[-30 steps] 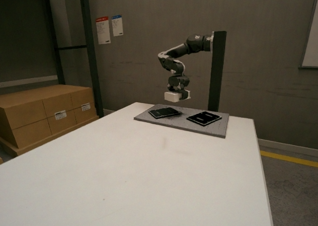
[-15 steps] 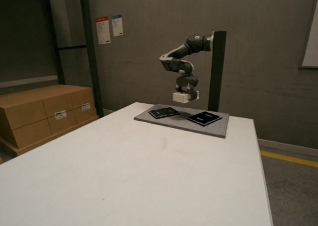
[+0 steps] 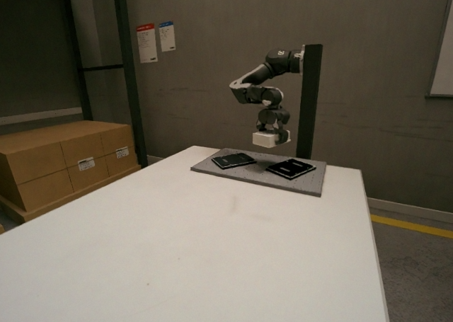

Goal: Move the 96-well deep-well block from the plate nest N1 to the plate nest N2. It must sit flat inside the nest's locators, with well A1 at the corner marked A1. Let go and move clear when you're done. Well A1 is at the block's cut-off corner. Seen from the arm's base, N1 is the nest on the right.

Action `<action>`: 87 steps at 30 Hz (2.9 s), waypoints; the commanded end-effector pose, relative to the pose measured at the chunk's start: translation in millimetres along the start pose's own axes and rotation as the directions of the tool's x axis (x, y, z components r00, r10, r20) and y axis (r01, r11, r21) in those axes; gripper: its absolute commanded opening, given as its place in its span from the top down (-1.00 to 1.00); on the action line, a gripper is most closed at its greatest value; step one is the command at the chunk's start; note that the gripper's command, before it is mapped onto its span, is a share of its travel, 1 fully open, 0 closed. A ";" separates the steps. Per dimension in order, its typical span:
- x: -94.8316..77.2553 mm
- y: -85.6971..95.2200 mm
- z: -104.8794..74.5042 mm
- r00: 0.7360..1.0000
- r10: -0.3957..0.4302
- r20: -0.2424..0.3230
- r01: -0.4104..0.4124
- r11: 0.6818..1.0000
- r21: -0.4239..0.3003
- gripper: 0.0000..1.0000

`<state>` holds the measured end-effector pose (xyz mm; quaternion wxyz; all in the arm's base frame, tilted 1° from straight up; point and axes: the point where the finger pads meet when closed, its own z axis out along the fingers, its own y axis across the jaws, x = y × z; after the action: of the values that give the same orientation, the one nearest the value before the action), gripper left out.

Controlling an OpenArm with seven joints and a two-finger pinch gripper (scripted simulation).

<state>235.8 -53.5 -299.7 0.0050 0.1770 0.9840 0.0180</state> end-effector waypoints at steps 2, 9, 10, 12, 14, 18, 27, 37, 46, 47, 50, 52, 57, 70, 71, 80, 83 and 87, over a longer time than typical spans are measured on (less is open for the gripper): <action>0.3 0.6 0.6 0.999 0.034 0.014 -0.034 0.999 0.028 1.00; 0.3 0.6 0.6 0.999 0.034 0.014 -0.034 0.999 0.028 1.00; 0.3 0.6 0.6 0.999 0.034 0.014 -0.034 0.999 0.028 1.00; 0.3 0.6 0.6 0.999 0.034 0.014 -0.034 0.999 0.028 1.00; 4.6 7.9 1.6 0.999 0.032 0.012 -0.032 0.999 0.027 1.00; 19.7 36.1 2.1 0.999 0.034 0.014 -0.034 0.999 0.028 1.00; 19.7 36.1 2.1 0.999 0.034 0.014 -0.034 0.999 0.028 1.00; 38.7 71.8 2.8 0.999 0.034 0.013 -0.034 0.999 0.028 1.00; 38.7 71.8 2.8 0.999 0.034 0.013 -0.034 0.999 0.028 1.00; 38.7 71.8 2.8 0.999 0.034 0.013 -0.034 0.999 0.028 1.00; 40.0 71.6 22.7 0.999 0.031 0.012 -0.031 0.999 0.028 1.00; 40.8 71.5 36.0 1.000 0.028 0.011 -0.029 0.999 0.028 1.00; 40.8 71.5 36.0 1.000 0.028 0.011 -0.029 0.999 0.028 1.00; 41.1 70.5 68.9 1.000 0.028 0.010 -0.028 0.999 0.028 1.00; 41.1 70.5 68.9 1.000 0.028 0.010 -0.028 0.999 0.028 1.00; 41.1 70.5 68.9 1.000 0.028 0.010 -0.028 0.999 0.028 1.00; 40.4 71.2 75.2 1.000 0.028 0.010 -0.028 0.999 0.028 1.00; 39.5 72.3 84.6 1.000 0.028 0.010 -0.028 0.999 0.028 1.00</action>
<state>222.9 26.8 -384.0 0.0033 0.1966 0.9805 -0.0060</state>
